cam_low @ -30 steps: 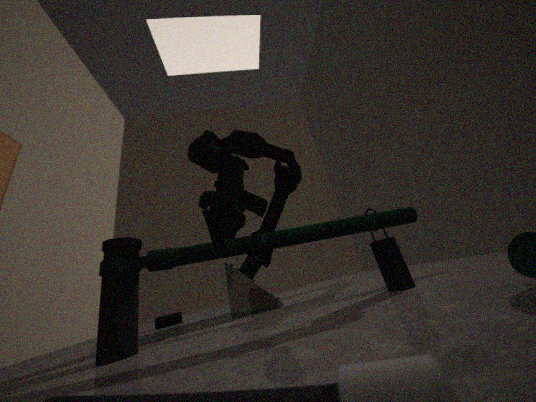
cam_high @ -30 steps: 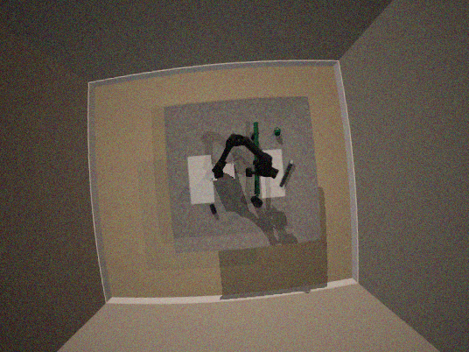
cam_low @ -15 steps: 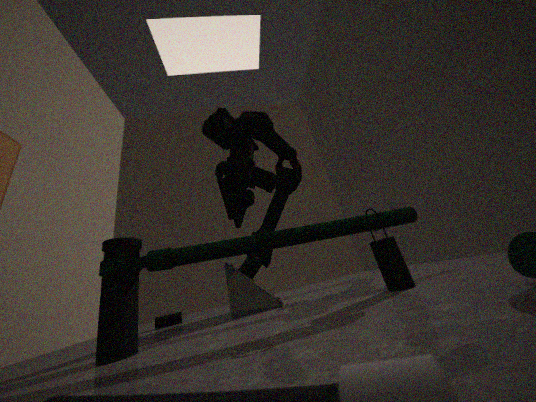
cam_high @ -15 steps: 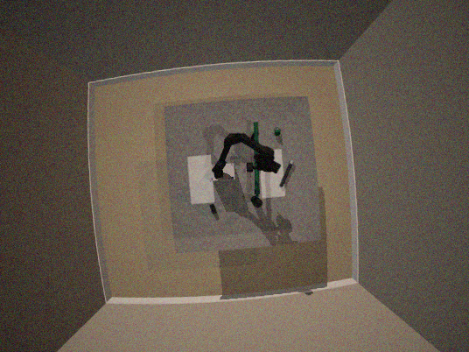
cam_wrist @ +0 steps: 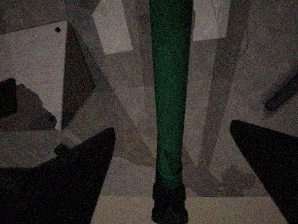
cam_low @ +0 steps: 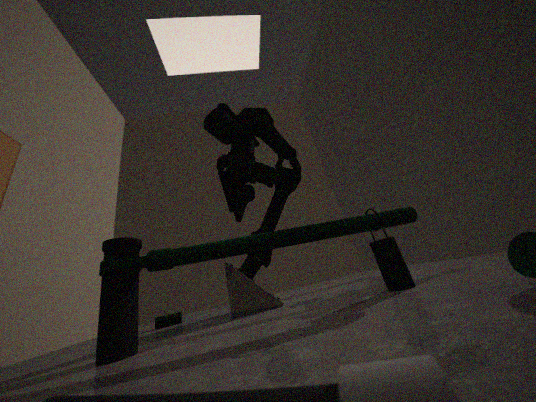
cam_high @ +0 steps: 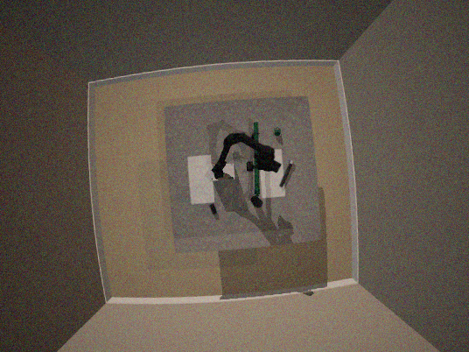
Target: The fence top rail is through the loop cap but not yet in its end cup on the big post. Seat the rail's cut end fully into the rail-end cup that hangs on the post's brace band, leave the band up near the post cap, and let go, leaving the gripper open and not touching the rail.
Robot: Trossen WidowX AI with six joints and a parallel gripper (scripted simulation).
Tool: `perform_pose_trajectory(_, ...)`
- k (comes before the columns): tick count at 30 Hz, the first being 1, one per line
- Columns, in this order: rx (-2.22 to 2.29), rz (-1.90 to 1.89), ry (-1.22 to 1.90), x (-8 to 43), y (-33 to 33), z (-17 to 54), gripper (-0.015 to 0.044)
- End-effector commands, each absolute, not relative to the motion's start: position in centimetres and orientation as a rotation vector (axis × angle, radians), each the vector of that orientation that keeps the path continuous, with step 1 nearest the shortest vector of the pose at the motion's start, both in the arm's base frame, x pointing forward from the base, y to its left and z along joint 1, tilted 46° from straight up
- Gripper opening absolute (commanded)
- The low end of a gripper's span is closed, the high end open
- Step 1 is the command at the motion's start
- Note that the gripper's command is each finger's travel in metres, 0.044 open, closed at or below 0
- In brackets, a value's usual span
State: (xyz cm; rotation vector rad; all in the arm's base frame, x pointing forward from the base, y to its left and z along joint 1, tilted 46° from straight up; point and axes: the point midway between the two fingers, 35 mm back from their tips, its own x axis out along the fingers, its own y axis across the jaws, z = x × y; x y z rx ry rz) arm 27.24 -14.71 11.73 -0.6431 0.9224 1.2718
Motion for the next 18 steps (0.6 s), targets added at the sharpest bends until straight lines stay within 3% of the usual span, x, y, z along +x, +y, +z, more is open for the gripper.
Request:
perform_pose_trajectory(1, -0.650, 1.274, 0.924, 27.20, -14.83, 11.79, 0.0440)
perform_pose_trajectory(18, -0.650, 1.274, 0.924, 27.20, -14.83, 11.79, 0.0440)
